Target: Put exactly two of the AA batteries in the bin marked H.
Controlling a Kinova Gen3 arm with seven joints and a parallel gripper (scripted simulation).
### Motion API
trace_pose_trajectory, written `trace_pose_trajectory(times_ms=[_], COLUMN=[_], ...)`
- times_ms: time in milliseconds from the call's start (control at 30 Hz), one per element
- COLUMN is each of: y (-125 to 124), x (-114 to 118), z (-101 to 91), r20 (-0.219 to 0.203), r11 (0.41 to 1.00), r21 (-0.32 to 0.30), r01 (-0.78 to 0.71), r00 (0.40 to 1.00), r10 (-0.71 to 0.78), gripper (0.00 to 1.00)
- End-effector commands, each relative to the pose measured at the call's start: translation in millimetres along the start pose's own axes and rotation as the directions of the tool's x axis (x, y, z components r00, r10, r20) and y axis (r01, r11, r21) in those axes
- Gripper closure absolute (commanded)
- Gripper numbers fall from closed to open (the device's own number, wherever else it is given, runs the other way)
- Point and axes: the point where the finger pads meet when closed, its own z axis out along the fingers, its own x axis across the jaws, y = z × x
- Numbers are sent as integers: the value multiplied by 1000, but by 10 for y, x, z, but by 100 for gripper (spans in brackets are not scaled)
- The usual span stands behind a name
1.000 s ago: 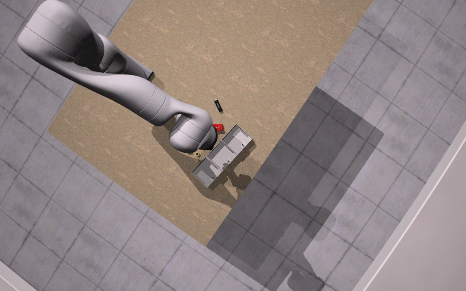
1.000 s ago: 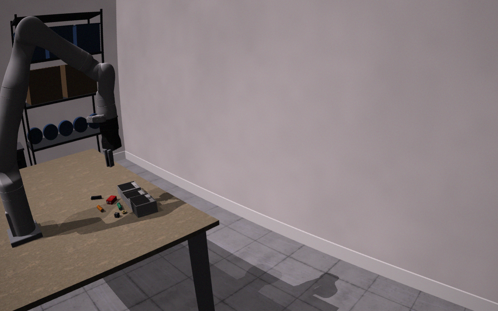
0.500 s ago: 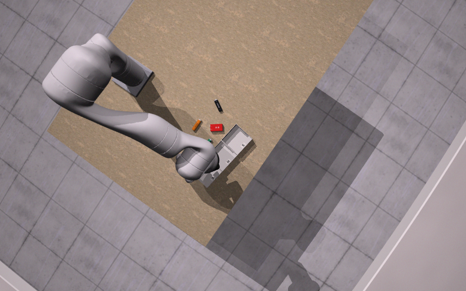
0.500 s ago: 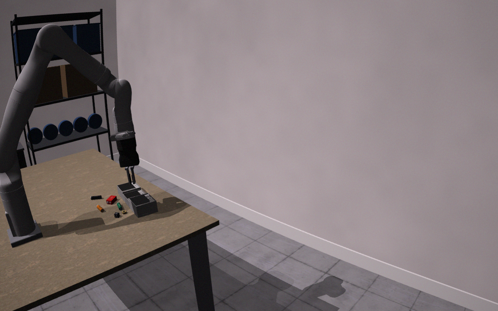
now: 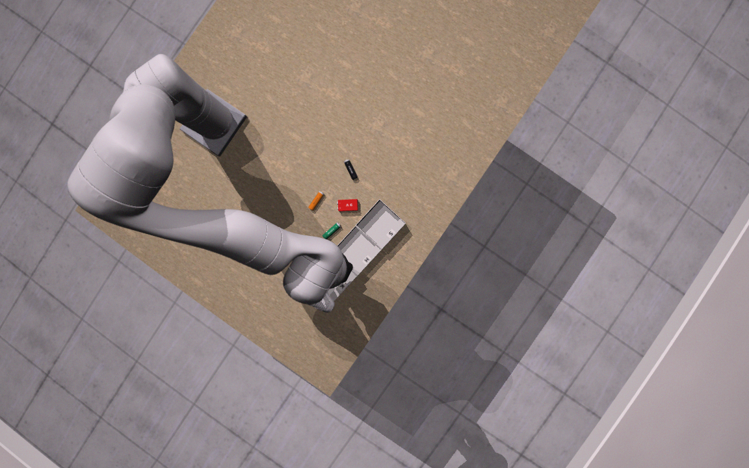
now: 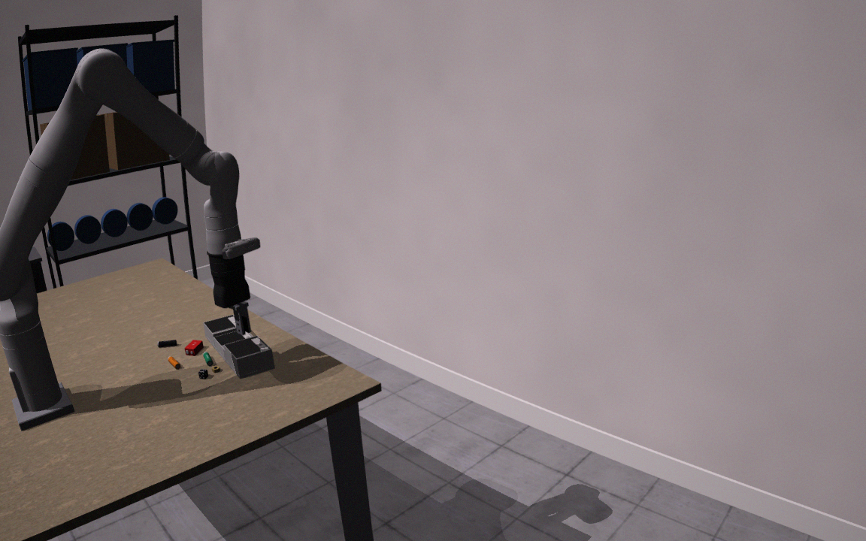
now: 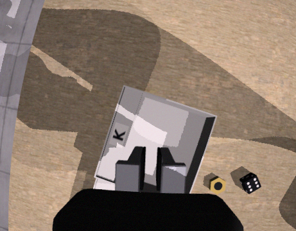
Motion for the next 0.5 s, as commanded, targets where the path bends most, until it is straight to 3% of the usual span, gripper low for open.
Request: trace_pose_trajectory(times_ms=[0,233,467], y=[-88,-88,-88], x=[40,40,40], z=[5,5,6], r20=[-1,8,16], r11=[989,879,663], r21=[-27,-26,-21], r01=[145,476,748], r00=[989,880,663], r10=[-145,-476,-748], gripper=[69,69,69])
